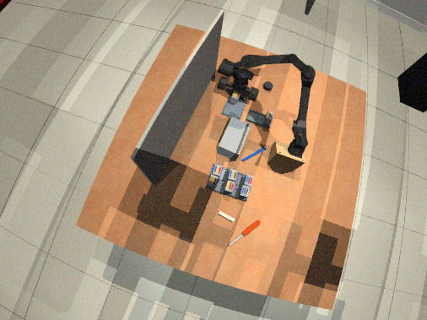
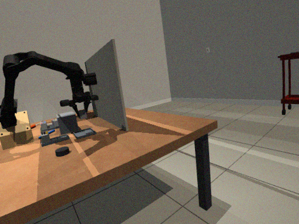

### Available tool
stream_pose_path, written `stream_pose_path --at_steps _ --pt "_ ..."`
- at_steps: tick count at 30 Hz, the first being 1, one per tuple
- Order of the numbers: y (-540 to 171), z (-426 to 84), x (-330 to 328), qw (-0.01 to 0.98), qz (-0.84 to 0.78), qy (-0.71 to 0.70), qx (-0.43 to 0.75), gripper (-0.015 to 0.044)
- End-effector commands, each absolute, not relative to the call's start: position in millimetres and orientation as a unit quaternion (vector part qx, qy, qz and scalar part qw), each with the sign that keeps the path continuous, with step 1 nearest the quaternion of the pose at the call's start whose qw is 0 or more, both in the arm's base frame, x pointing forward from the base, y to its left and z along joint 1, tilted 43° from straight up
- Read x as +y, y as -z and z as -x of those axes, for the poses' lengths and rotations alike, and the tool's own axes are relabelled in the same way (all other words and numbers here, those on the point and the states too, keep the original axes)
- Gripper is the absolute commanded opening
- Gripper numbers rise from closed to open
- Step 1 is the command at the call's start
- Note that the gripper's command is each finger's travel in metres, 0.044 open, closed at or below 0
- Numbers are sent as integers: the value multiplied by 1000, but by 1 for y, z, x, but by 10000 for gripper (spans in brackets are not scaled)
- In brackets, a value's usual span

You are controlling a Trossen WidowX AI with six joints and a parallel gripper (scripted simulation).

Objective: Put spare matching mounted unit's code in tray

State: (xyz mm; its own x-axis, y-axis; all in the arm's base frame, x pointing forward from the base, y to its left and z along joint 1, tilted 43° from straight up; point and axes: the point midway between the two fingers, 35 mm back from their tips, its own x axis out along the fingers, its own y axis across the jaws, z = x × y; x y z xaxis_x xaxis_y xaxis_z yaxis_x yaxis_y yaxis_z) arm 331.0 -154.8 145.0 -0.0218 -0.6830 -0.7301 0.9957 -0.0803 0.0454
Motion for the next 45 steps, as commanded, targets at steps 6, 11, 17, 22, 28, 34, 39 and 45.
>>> stream_pose_path --at_steps 6,11,17,22,28,34,39,45 --pt "-138 -331 -161 628 -307 667 257 0" --pt "-135 -330 -164 628 -307 667 256 0" --pt "-131 -330 -168 629 -307 667 256 0" --pt "-127 -329 -172 629 -306 667 256 0" --pt "-124 -329 -176 629 -306 667 256 0" --pt "-120 -328 -180 629 -306 668 255 0" --pt "-116 -327 -183 629 -305 668 255 0" --pt "-113 -326 -187 629 -305 668 255 0"
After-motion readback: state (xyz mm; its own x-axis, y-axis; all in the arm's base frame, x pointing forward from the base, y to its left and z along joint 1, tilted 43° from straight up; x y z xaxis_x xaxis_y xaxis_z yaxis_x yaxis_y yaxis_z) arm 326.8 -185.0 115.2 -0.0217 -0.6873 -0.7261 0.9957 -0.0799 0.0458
